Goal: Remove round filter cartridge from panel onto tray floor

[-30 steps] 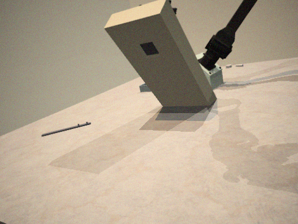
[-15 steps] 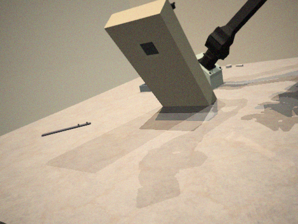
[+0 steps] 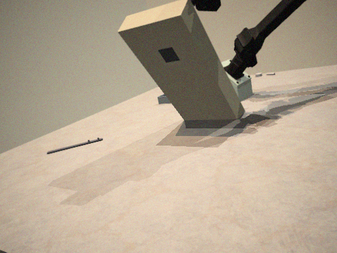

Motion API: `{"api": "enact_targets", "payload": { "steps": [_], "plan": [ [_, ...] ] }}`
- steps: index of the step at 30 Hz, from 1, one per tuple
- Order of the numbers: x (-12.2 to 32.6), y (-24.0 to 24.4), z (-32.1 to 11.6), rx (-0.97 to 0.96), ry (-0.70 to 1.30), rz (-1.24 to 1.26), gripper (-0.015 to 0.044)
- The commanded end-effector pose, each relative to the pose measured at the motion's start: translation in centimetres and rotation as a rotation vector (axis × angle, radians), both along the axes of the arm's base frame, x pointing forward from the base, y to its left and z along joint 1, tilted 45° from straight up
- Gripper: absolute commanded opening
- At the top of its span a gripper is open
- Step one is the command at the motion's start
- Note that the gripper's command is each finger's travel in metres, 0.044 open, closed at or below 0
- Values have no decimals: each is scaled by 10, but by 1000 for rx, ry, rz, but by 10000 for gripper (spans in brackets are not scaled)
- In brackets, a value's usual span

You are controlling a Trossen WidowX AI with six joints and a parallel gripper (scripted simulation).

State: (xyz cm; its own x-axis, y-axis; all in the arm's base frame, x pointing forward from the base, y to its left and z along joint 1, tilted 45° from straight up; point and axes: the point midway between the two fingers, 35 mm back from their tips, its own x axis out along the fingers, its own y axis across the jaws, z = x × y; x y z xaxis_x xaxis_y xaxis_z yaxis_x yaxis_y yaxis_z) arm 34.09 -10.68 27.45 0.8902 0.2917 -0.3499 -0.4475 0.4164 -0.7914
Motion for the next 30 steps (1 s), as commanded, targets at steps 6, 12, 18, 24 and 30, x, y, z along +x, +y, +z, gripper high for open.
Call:
{"api": "enact_targets", "payload": {
  "steps": [6,12,18,24,30],
  "plan": [
    [-72,-22,-101,631,289,-85,112],
    [-79,-22,-105,695,299,-96,112],
    [-79,-22,-105,695,299,-96,112],
    [-74,-20,-108,692,303,-96,112],
    [-66,-17,-113,688,308,-96,112]
  ]
}}
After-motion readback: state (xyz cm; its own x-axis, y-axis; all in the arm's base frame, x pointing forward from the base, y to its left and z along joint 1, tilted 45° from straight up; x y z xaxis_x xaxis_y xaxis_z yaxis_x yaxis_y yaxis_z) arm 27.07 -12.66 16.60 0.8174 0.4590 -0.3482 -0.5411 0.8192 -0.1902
